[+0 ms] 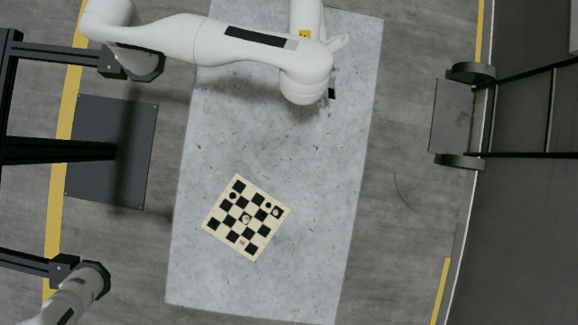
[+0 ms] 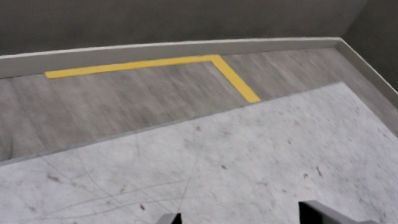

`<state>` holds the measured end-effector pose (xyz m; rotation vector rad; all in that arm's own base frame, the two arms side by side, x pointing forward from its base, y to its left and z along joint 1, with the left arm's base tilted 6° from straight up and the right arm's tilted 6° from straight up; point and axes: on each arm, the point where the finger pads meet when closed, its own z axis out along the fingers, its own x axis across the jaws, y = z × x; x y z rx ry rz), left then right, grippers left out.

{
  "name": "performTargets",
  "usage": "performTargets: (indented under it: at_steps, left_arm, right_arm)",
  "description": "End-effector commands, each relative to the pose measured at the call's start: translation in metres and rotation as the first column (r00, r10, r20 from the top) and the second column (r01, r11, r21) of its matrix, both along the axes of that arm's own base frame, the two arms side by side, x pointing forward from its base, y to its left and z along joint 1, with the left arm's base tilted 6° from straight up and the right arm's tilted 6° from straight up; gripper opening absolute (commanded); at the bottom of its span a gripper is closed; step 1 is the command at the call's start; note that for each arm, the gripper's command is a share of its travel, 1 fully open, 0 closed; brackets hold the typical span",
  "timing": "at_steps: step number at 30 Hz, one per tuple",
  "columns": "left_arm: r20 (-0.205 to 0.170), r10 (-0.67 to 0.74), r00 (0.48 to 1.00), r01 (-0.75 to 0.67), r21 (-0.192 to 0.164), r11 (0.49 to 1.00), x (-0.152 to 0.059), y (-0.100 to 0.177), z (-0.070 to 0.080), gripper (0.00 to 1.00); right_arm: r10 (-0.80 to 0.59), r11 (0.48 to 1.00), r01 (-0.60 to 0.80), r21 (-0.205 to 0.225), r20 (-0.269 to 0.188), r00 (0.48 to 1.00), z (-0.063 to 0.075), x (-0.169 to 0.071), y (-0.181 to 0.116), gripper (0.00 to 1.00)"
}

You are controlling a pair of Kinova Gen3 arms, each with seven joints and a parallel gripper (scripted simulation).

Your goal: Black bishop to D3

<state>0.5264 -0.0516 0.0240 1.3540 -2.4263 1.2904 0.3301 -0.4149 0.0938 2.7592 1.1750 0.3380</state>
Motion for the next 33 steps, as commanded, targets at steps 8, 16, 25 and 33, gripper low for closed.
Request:
performTargets:
  at_steps: [8, 16, 25, 33]
  left_arm:
    - [0.044, -0.342, 0.939, 0.340, 0.059, 0.939, -0.002, -0.022, -0.011, 1.00]
    - [0.060, -0.574, 0.817, 0.566, 0.112, 0.817, -0.005, -0.038, -0.021, 1.00]
    - [0.063, -0.725, 0.686, 0.711, 0.154, 0.686, -0.007, -0.051, -0.028, 1.00]
    - [0.057, -0.852, 0.520, 0.831, 0.197, 0.520, -0.009, -0.064, -0.036, 1.00]
  right_arm:
    - [-0.314, 0.949, 0.315, -0.010, -0.096, 0.945, 0.049, -0.144, -0.044, 1.00]
    - [-0.545, 0.836, 0.549, -0.019, -0.151, 0.825, 0.086, -0.251, -0.043, 1.00]
    - [-0.684, 0.722, 0.691, -0.025, -0.180, 0.707, 0.111, -0.318, -0.028, 1.00]
    - [-0.736, 0.665, 0.746, -0.028, -0.190, 0.649, 0.121, -0.345, -0.018, 1.00]
